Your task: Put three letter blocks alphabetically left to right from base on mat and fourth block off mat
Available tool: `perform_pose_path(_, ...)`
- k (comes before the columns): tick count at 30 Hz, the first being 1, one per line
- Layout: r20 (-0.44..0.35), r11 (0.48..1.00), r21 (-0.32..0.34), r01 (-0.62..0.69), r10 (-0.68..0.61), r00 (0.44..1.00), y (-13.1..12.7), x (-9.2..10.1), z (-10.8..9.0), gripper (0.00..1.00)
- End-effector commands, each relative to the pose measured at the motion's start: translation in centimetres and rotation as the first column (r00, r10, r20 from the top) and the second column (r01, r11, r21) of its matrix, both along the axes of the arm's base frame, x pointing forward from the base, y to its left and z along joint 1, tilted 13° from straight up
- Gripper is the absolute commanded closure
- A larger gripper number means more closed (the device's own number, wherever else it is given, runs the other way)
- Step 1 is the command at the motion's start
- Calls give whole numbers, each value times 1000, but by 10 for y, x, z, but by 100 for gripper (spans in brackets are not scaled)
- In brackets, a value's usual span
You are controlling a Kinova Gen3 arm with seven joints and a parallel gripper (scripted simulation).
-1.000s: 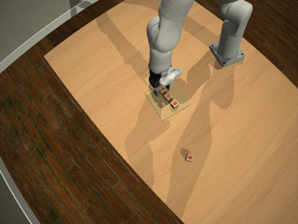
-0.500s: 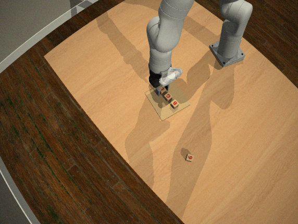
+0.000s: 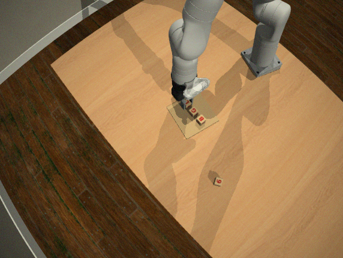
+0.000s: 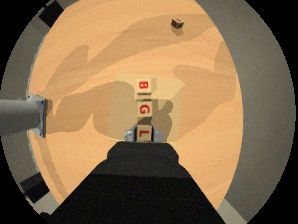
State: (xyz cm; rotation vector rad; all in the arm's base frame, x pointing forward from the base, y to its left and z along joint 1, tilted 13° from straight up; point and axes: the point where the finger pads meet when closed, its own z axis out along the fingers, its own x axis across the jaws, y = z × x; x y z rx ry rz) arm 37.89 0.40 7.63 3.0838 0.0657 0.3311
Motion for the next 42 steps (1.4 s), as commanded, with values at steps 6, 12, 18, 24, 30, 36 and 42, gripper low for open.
perform_pose_path(6, 1, 1000, 0, 0, 0, 1000, 0, 0, 0, 51)
perform_pose_path(12, 1, 1000, 0, 0, 0, 1000, 0, 0, 0, 51)
perform_pose_path(18, 1, 1000, 0, 0, 0, 1000, 0, 0, 0, 51)
perform_pose_path(24, 1, 1000, 0, 0, 0, 1000, 0, 0, 0, 51)
perform_pose_path(30, 1, 1000, 0, 0, 0, 1000, 0, 0, 2, 51)
perform_pose_path(36, 1, 1000, 0, 0, 0, 1000, 0, -2, 12, 51)
perform_pose_path(42, 1, 1000, 0, 0, 0, 1000, 1, -8, 37, 51)
